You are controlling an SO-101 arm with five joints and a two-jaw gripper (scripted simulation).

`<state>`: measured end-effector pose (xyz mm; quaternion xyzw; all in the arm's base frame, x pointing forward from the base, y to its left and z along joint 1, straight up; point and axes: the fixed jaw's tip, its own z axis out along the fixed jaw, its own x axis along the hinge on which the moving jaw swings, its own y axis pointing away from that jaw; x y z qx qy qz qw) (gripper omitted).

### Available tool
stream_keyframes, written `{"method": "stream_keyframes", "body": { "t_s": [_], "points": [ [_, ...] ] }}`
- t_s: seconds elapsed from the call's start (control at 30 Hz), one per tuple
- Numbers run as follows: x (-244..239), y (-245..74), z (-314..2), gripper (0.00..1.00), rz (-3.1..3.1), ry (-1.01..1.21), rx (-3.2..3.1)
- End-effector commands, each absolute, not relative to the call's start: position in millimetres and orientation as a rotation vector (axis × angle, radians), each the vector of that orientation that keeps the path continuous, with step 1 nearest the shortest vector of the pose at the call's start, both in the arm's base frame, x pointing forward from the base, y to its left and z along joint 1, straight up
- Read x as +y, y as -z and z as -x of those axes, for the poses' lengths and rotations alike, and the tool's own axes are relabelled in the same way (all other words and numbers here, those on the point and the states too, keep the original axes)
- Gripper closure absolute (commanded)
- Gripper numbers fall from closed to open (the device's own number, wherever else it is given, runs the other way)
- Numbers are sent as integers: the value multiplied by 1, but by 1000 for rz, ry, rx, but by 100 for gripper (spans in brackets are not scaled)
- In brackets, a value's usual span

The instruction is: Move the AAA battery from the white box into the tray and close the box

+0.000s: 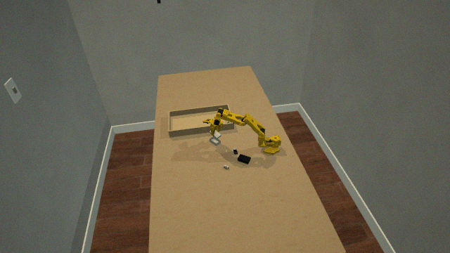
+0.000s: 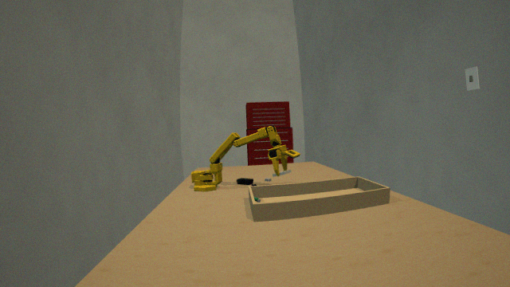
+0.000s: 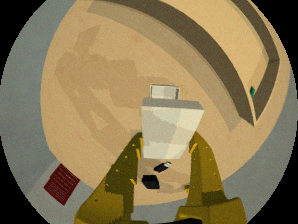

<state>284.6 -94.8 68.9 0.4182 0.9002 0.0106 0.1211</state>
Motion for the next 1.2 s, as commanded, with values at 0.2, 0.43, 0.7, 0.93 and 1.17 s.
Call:
{"method": "stream_keyframes", "body": {
  "t_s": [0.2, 0.43, 0.7, 0.93, 1.17],
  "points": [
    [-95, -88, -287, 80, -1188, -40, 2569],
    [-95, -88, -287, 80, -1188, -40, 2569],
    [-95, -88, -288, 80, -1181, -40, 2564],
    [-96, -88, -291, 80, -1166, -41, 2554],
    [-97, -89, -294, 80, -1151, -42, 2543]
  ]
}}
